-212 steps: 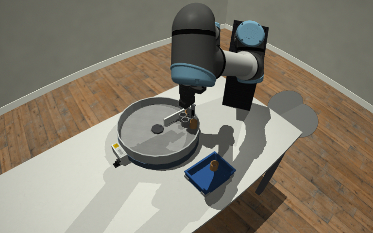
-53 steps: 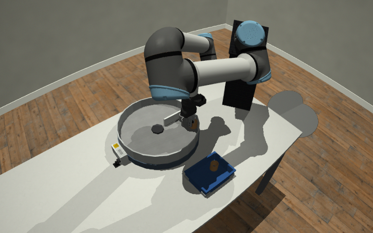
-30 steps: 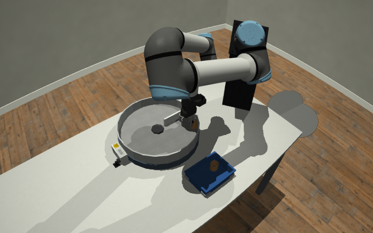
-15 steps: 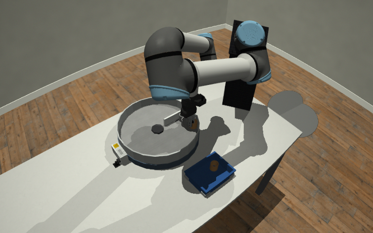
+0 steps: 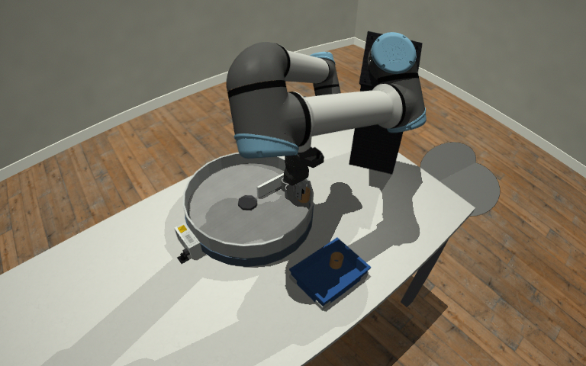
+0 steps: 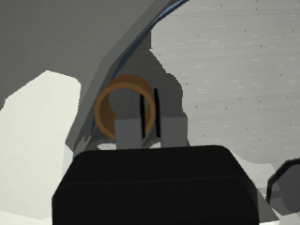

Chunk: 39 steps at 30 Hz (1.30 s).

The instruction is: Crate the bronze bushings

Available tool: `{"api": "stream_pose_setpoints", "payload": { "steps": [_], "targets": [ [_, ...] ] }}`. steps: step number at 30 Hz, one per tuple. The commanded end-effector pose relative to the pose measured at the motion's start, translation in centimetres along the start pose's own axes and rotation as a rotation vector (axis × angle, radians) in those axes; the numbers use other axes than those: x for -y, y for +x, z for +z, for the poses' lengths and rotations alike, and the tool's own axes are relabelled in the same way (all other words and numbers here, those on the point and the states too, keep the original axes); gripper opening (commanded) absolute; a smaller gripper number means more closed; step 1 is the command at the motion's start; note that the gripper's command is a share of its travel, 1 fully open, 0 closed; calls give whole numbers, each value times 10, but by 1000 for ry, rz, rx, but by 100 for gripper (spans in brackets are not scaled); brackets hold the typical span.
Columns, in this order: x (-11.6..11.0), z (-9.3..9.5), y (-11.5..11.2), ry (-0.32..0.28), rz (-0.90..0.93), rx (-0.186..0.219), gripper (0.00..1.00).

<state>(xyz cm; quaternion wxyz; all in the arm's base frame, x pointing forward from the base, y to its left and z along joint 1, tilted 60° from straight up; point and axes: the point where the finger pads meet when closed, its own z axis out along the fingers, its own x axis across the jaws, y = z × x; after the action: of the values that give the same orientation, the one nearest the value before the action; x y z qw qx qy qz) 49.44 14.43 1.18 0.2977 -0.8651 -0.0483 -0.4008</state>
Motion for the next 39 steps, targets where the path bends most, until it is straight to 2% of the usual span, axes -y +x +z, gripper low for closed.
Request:
{"api": "stream_pose_setpoints", "payload": {
  "steps": [1,14,19,31,39],
  "targets": [
    [0,0,2,-1,5,4,0],
    [0,0,3,-1,6,6,0],
    [0,-8,3,-1,6,5,0],
    [0,-8,3,-1,6,5,0],
    [0,-15,3,-2,6,5,0]
  ]
}}
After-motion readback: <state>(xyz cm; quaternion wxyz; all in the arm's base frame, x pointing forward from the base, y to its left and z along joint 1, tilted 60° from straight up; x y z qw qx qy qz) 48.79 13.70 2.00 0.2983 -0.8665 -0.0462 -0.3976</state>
